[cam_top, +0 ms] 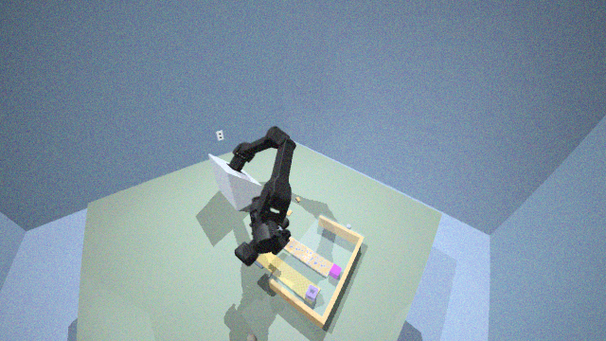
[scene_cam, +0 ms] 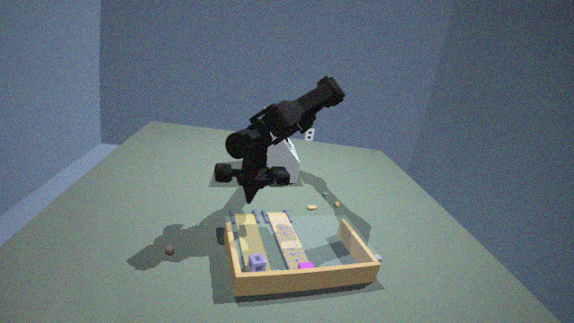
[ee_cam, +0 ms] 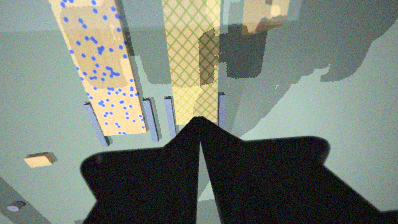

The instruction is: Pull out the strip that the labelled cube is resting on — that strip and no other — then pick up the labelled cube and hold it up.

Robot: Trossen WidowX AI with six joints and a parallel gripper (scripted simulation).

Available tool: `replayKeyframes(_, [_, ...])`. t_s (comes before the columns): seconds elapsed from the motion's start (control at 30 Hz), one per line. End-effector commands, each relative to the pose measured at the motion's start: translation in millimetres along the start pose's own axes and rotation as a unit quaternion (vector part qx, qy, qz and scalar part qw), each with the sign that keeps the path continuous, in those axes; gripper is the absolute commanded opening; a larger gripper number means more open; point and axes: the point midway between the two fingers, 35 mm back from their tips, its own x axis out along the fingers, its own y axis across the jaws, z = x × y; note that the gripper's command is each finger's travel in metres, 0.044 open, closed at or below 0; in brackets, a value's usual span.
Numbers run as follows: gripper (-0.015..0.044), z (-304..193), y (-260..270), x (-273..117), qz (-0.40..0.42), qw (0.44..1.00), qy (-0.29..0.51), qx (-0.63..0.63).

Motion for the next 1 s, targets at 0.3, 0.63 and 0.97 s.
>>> replayKeyframes(0.3, [0.0000,-2.9,-0.3,22.7,0.003,1.000,0.001,0.004])
replayKeyframes(0.63, [0.0000,-4.3,-0.4,39.2,0.003,1.000,0.001,0.004])
replayKeyframes(0.97, [0.0000,-5.7,-0.2,55.1,0.004,1.000,0.001,0.004])
